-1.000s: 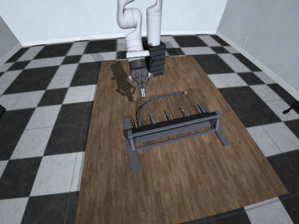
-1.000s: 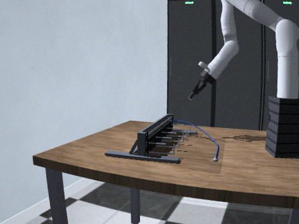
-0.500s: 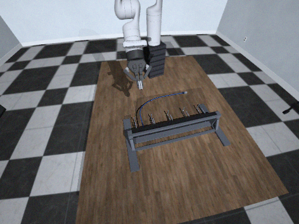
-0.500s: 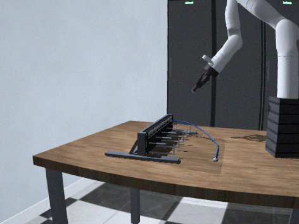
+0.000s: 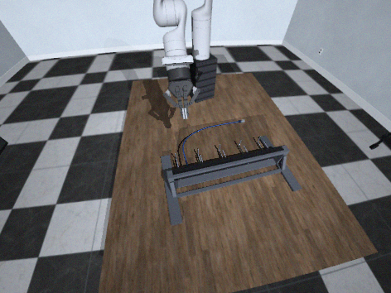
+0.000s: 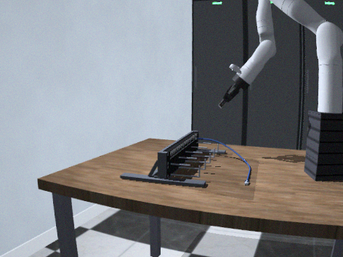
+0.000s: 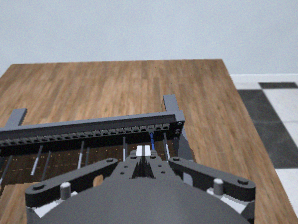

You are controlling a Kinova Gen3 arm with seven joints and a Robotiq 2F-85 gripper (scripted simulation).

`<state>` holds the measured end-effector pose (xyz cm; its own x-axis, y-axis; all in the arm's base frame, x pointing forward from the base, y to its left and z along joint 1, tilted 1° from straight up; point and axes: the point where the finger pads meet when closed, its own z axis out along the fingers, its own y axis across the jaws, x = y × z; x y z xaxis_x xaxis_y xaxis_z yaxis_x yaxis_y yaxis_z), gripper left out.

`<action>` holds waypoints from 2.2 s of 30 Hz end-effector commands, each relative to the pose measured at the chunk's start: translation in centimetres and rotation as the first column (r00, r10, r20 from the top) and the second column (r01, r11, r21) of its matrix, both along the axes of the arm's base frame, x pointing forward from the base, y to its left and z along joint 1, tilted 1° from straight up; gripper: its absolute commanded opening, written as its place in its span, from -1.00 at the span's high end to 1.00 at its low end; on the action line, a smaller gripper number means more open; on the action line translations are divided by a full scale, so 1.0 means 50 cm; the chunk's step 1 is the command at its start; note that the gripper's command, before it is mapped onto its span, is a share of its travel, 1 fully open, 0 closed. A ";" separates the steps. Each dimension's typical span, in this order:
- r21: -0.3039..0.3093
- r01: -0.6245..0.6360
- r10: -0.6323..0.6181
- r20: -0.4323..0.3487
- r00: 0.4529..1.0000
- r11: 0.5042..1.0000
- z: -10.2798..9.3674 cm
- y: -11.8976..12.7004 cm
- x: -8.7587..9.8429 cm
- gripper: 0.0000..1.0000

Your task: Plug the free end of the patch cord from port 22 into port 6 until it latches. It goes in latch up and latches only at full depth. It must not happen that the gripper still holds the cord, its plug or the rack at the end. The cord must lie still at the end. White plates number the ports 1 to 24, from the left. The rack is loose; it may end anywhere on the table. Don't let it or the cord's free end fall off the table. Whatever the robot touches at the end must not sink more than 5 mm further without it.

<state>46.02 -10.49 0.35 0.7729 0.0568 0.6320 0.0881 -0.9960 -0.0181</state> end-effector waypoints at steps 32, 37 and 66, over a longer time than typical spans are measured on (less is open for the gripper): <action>0.204 0.630 -0.545 -0.351 0.762 0.749 -0.170 0.268 -0.043 1.00; 0.187 0.751 -0.631 -0.437 0.641 0.634 -0.205 0.337 -0.091 1.00; -0.037 0.989 -0.787 -0.610 0.093 0.145 -0.291 0.568 -0.349 1.00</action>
<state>29.17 17.23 -14.03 0.1971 -0.9800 0.0282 -0.9794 -0.1982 -0.0396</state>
